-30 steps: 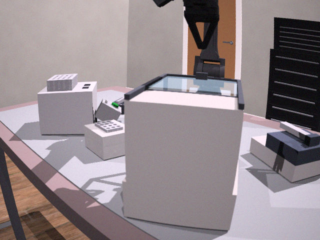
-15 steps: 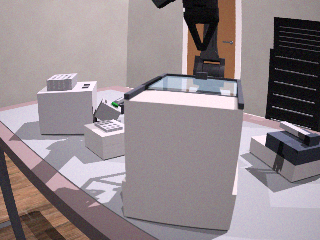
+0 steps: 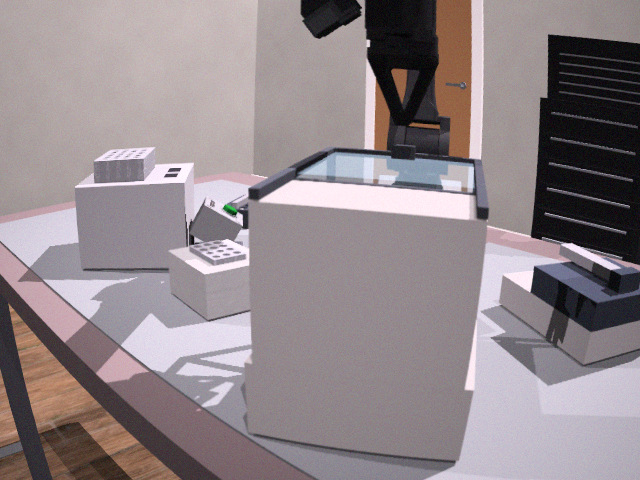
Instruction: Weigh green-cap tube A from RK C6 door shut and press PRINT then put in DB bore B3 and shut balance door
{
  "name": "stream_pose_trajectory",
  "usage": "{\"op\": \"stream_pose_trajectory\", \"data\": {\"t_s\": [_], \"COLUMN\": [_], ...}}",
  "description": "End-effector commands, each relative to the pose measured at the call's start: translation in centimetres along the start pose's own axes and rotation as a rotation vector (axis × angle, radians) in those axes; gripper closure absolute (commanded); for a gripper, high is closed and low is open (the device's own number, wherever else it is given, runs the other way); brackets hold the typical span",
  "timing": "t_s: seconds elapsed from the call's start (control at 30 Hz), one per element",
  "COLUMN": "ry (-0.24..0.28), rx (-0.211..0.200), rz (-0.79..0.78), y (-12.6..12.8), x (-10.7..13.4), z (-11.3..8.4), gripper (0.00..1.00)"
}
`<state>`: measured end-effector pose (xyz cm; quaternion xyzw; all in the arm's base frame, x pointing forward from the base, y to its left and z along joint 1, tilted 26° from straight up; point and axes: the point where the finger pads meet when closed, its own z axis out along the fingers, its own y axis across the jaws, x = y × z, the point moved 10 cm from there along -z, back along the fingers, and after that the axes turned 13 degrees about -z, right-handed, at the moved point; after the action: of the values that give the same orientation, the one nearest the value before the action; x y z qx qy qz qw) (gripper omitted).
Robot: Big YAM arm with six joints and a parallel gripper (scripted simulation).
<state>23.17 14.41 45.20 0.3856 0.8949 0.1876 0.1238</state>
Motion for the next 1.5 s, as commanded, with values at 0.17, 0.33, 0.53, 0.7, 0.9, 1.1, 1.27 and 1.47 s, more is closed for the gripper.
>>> {"op": "stream_pose_trajectory", "data": {"t_s": [0.17, 0.33, 0.53, 0.7, 0.9, 1.1, 1.27, 1.47], "ry": [0.001, 0.002, 0.001, 0.000, -0.008, -0.008, -0.008, -0.008], "rx": [0.000, 0.000, -0.004, -0.004, -0.033, -0.033, -0.033, -0.033], "rz": [0.001, 0.001, 0.001, 0.001, 0.000, 0.000, 0.000, 0.000], "y": [0.5, 0.5, 0.4, 0.5, 0.6, 0.6, 0.6, 0.6], "x": [0.3, 0.3, 0.3, 0.2, -0.1, -0.1, -0.1, -0.1], "z": [1.5, 2.3, 3.0, 3.2, 1.7, 1.7, 1.7, 1.7], "gripper": [0.70, 0.70, 0.70, 0.70, 0.94, 0.94, 0.94, 0.94]}}
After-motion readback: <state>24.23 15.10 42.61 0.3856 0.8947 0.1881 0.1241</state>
